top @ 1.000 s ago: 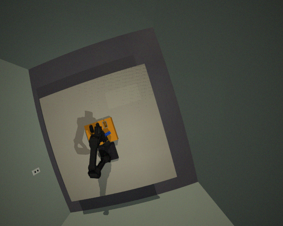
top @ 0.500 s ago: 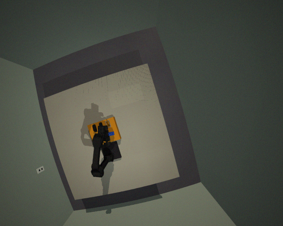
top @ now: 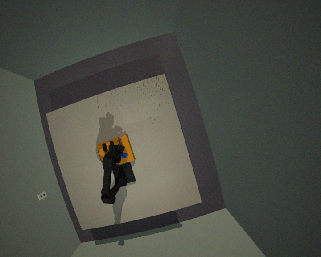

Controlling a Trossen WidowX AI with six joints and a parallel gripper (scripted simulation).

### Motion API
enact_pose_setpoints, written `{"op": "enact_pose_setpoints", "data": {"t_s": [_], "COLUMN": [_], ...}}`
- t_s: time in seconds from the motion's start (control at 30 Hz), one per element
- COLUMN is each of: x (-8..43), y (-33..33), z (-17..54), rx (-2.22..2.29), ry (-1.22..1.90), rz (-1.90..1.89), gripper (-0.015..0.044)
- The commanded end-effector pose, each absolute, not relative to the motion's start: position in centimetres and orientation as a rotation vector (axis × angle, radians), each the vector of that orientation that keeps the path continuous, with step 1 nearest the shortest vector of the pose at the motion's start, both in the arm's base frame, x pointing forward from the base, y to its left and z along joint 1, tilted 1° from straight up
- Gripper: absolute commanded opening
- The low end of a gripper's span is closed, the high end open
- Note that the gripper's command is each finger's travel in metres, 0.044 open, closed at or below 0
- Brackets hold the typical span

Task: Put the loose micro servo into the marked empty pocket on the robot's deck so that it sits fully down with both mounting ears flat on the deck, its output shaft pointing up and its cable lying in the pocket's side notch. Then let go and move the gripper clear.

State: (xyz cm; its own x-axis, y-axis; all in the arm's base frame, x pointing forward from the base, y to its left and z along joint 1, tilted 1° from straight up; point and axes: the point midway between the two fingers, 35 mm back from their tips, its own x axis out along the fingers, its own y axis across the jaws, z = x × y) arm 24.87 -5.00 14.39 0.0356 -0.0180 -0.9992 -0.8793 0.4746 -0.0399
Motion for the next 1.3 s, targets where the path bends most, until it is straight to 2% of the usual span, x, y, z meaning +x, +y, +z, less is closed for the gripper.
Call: {"op": "enact_pose_setpoints", "data": {"t_s": [0.0,0.73,1.03,1.27], "x": [25.0,25.0,25.2,27.5], "y": [-5.0,-5.0,-5.0,-4.6], "z": [14.5,14.5,14.5,14.7], "rx": [-0.743,-0.147,-0.129,-0.129], "ry": [1.417,1.526,1.526,1.524], "rz": [0.688,0.115,0.098,0.098], "gripper": [0.0,0.0,0.0,0.0]}}
